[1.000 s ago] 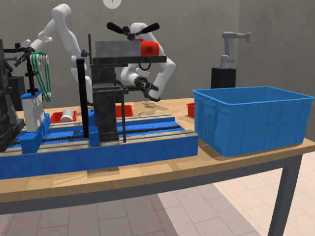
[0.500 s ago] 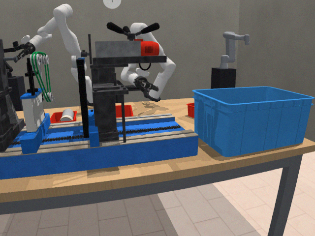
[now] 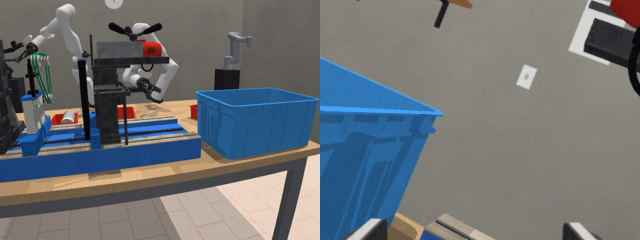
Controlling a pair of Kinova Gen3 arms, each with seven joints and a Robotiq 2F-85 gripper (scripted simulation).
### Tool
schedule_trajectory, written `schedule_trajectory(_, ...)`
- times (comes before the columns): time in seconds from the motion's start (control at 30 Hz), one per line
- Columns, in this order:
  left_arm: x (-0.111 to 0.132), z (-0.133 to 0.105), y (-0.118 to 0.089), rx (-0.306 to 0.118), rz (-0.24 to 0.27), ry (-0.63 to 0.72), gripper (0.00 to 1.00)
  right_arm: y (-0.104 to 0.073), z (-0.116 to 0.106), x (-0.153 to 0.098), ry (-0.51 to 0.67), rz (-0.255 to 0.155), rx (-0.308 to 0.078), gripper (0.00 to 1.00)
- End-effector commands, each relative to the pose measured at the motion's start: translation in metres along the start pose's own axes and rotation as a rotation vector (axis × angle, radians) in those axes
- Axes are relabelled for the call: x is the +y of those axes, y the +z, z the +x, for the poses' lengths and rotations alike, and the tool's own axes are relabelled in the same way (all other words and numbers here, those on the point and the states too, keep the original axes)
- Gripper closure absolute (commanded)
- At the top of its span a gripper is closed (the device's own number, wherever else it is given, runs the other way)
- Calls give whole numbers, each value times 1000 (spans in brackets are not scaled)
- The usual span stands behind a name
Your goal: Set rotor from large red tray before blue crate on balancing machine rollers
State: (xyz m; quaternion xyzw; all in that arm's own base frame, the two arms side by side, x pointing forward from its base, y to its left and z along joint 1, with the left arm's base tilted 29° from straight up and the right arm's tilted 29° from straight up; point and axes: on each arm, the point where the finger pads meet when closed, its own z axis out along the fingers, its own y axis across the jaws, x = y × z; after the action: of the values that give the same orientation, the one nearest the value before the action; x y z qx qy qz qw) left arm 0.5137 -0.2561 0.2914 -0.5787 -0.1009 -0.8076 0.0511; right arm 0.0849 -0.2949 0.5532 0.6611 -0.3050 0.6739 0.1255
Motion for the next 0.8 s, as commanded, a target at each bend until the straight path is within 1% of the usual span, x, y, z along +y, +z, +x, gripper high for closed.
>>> schedule_trajectory(0.0, 1, 1, 0, 1, -1, -2, 2, -5, -7, -14, -1, 0, 1, 2)
schedule_trajectory(0.13, 1, 1, 0, 1, -1, -2, 2, -11, -19, -34, -1, 0, 1, 2)
schedule_trajectory(0.2, 1, 1, 0, 1, -1, -2, 2, -11, -19, -34, -1, 0, 1, 2)
schedule_trajectory(0.7, 1, 1, 0, 1, -1, -2, 2, -41, -71, -127, -1, 0, 1, 2)
schedule_trajectory(0.77, 1, 1, 0, 1, -1, -2, 2, -41, -71, -127, -1, 0, 1, 2)
